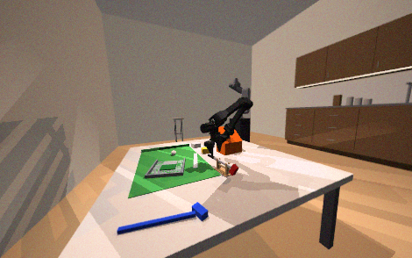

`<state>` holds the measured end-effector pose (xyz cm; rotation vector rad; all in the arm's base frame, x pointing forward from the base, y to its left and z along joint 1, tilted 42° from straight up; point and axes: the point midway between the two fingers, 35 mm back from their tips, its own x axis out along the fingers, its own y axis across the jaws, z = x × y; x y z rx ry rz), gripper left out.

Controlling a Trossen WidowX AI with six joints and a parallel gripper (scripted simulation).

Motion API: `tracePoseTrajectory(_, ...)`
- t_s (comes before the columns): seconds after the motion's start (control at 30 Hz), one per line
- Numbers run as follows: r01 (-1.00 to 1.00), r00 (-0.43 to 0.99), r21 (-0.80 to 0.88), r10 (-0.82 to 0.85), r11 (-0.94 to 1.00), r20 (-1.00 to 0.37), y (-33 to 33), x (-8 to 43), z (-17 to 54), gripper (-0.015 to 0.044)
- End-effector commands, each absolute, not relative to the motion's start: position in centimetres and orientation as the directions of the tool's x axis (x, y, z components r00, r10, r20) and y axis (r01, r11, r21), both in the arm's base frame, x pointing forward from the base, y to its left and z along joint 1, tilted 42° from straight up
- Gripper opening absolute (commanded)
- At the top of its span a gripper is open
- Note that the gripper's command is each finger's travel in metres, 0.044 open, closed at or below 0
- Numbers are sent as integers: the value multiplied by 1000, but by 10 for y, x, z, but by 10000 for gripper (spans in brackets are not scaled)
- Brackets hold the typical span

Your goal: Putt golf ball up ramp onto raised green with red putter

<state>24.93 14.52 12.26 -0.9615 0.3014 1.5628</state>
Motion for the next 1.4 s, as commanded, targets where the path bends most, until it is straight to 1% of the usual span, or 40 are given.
tracePoseTrajectory(0.0,-990,66,-138,794,-23,-604,114,256,97,440)
tracePoseTrajectory(0.1,-996,88,-67,830,62,-551,102,258,90,440)
tracePoseTrajectory(0.43,-996,88,-67,830,62,-551,102,258,89,440)
tracePoseTrajectory(1.03,-996,88,-66,831,62,-549,132,262,55,440)
tracePoseTrajectory(1.37,-996,88,-66,831,62,-549,137,263,50,440)
